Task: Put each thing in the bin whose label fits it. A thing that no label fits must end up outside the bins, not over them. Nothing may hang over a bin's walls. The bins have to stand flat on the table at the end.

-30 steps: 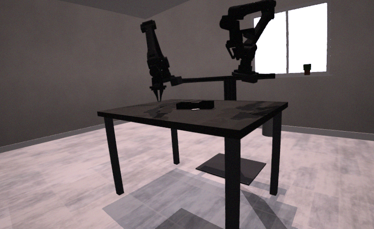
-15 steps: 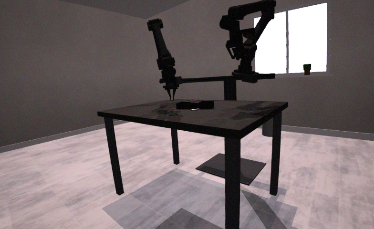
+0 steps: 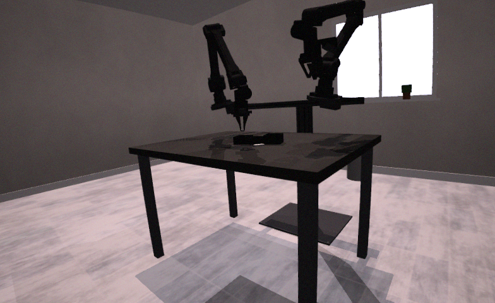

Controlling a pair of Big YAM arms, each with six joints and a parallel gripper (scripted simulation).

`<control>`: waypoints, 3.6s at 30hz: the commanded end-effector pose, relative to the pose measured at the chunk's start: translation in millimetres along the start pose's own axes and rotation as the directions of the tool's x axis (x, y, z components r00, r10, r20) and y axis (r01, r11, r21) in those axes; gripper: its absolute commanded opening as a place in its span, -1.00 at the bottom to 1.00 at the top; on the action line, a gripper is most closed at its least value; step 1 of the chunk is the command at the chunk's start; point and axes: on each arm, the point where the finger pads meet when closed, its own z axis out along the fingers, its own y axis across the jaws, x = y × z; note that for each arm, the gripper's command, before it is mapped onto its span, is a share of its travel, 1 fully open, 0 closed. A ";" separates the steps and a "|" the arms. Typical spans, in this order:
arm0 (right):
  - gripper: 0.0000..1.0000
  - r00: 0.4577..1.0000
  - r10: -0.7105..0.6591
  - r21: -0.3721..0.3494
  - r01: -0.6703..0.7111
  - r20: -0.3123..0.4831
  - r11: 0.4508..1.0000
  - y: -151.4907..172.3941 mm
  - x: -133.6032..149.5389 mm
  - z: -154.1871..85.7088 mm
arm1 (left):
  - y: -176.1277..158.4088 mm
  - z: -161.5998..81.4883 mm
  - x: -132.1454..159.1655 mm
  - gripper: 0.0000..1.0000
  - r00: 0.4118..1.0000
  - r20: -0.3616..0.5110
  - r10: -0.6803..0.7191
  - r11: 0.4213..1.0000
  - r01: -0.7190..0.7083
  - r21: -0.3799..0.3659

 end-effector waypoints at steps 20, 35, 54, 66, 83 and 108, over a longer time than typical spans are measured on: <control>-0.79 0.830 -0.558 0.000 0.558 0.008 0.830 110.1 26.2 2.4 | -2.9 -0.7 -0.5 1.00 1.000 -0.007 0.002 1.000 -0.002 0.016; -0.79 0.538 -0.843 0.000 0.843 0.004 0.538 104.1 28.6 5.0 | -2.9 -0.7 -0.5 1.00 1.000 -0.007 0.002 1.000 -0.002 0.016; -0.79 0.404 -0.915 -0.015 0.915 -0.012 0.404 97.2 43.3 12.9 | -2.9 -0.7 -0.5 1.00 1.000 -0.007 0.002 1.000 -0.002 0.016; -0.79 0.422 -0.906 0.005 0.906 0.014 0.422 97.9 24.5 20.5 | -2.9 -0.7 -0.5 1.00 1.000 -0.007 0.002 1.000 -0.002 0.016; -0.79 0.423 -0.906 0.011 0.906 0.018 0.423 99.1 21.1 49.6 | -2.9 -0.7 -0.5 1.00 1.000 -0.007 0.002 1.000 -0.002 0.016; -0.57 0.416 -0.909 -0.013 0.909 -0.013 0.416 92.4 36.8 60.1 | -2.9 -0.7 -0.5 1.00 1.000 -0.007 0.002 1.000 -0.002 0.016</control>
